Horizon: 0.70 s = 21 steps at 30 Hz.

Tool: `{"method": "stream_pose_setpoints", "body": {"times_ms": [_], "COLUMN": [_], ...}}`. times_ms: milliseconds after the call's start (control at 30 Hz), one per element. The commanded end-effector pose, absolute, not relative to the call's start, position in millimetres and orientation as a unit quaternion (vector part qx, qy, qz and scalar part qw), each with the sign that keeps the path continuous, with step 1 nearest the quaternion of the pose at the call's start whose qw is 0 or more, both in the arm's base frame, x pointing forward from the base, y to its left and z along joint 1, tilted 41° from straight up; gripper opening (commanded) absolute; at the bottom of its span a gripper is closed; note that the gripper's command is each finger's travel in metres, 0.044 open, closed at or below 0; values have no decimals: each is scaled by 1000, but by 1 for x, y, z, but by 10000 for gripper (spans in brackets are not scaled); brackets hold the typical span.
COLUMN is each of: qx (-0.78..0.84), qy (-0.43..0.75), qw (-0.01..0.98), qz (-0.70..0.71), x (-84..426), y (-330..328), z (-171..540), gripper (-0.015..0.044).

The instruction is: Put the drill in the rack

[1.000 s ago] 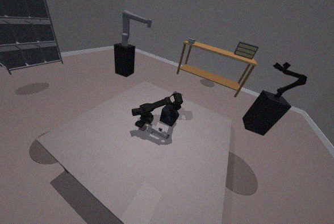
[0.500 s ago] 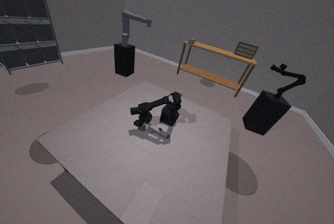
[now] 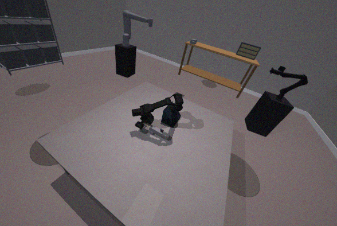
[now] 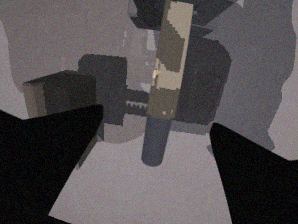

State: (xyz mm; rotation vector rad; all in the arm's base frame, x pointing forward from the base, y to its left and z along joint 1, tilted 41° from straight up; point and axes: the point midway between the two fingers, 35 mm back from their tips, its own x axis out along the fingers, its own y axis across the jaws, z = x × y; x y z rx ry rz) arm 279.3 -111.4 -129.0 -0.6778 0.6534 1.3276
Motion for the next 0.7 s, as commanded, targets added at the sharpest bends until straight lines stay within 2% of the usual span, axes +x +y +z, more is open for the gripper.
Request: {"method": "stream_pose_setpoints", "body": {"times_ms": [0,667], "qx": [-301,-300], "qy": [292,291], "qw": [688,689], "qz": [592,592], "x": [279,280], "y": [-108,-100], "z": [-128,-125], "gripper": [440,440]}}
